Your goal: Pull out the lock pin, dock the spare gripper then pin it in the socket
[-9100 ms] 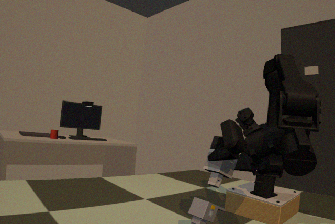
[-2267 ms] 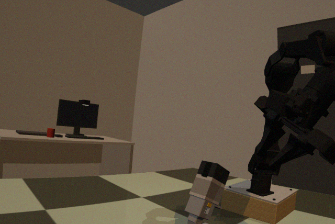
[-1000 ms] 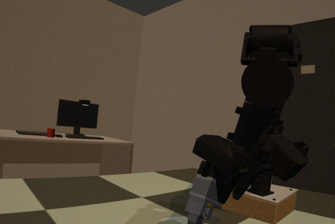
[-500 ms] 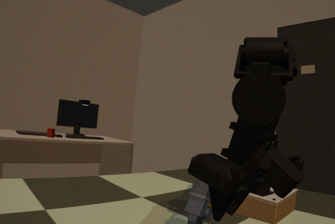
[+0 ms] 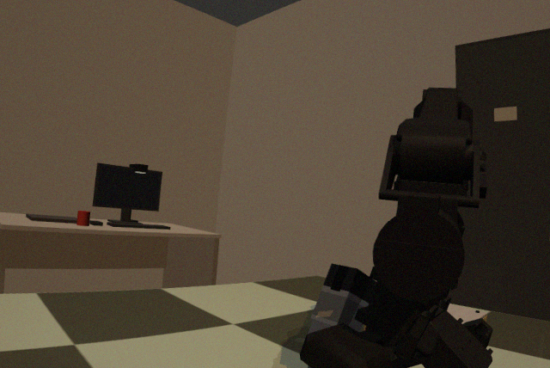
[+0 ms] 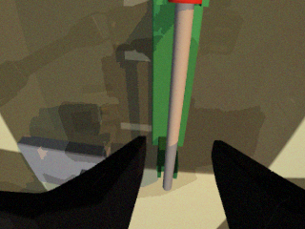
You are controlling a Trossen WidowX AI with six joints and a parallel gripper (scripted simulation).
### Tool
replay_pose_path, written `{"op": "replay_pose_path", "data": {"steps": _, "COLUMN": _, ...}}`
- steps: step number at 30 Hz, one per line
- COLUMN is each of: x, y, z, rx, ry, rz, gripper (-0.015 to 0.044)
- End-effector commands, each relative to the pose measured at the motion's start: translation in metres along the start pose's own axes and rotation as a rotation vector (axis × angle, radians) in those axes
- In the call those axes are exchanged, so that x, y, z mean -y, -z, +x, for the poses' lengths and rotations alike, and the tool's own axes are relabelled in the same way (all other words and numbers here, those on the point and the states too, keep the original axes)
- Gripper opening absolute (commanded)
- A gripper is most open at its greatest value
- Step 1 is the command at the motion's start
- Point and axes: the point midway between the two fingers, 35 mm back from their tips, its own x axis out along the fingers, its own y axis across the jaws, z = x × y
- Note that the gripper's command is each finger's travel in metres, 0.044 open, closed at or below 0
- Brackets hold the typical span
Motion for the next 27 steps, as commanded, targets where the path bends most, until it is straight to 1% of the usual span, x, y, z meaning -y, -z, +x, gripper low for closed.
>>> {"op": "replay_pose_path", "data": {"steps": 1, "x": -0.001, "y": -0.002, "z": 0.008, "rx": 0.001, "ry": -0.006, "rz": -0.002, "gripper": 0.0180}}
{"op": "replay_pose_path", "data": {"steps": 27, "x": -0.003, "y": -0.012, "z": 0.049, "rx": 0.001, "ry": -0.006, "rz": -0.002, "gripper": 0.0180}}
